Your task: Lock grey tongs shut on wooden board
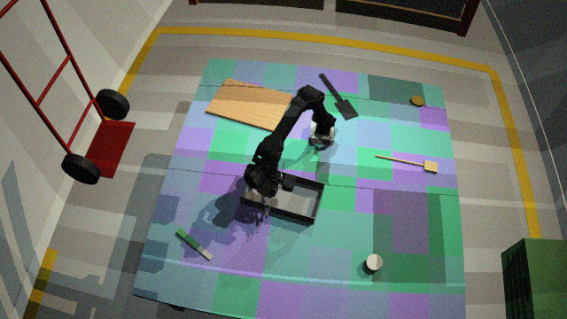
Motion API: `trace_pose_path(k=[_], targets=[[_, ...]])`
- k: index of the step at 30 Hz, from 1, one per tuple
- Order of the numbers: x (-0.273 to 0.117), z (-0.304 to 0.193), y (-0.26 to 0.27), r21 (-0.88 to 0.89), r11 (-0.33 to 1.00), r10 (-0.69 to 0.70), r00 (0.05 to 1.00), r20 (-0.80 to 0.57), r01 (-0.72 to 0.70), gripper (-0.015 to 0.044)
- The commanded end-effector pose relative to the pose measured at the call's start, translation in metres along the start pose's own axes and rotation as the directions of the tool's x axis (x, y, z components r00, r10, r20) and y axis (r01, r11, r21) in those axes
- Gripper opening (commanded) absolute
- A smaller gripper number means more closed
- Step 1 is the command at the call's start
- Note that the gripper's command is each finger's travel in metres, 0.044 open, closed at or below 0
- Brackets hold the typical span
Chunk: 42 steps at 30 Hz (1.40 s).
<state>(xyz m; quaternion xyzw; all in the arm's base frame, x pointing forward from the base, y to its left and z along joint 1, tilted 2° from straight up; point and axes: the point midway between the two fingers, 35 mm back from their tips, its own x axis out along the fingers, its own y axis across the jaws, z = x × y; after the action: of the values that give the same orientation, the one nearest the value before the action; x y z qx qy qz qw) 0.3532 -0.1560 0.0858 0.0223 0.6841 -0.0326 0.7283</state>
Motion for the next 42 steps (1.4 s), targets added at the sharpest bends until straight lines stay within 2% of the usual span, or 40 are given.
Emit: trace_pose_path(k=[1,7,11,19,20,21,29,32,36,42], targets=[[0.000,0.000,0.000,0.001,1.000,0.000,1.000,0.000,0.000,-0.0150],[0.000,0.000,0.000,0.001,1.000,0.000,1.000,0.000,0.000,-0.0150],[-0.019,0.003,-0.001,0.000,1.000,0.001,1.000,0.001,-0.001,-0.0045],[-0.099,0.001,-0.001,-0.004,1.000,0.005,1.000,0.003,-0.005,0.0165],[-0.101,0.001,-0.001,-0.004,1.000,0.006,1.000,0.003,-0.006,0.0191],[-0.084,0.003,-0.002,0.000,1.000,-0.001,1.000,0.002,0.001,0.0217],[-0.092,0.004,-0.003,0.000,1.000,-0.008,1.000,0.023,0.008,0.0427],[-0.084,0.006,-0.003,-0.044,0.999,-0.004,1.000,0.015,0.005,0.0440],[-0.057,0.013,-0.004,-0.232,0.973,0.005,1.000,0.005,-0.003,0.0440],[-0.054,0.013,-0.004,-0.247,0.969,0.005,1.000,0.004,-0.004,0.0440]])
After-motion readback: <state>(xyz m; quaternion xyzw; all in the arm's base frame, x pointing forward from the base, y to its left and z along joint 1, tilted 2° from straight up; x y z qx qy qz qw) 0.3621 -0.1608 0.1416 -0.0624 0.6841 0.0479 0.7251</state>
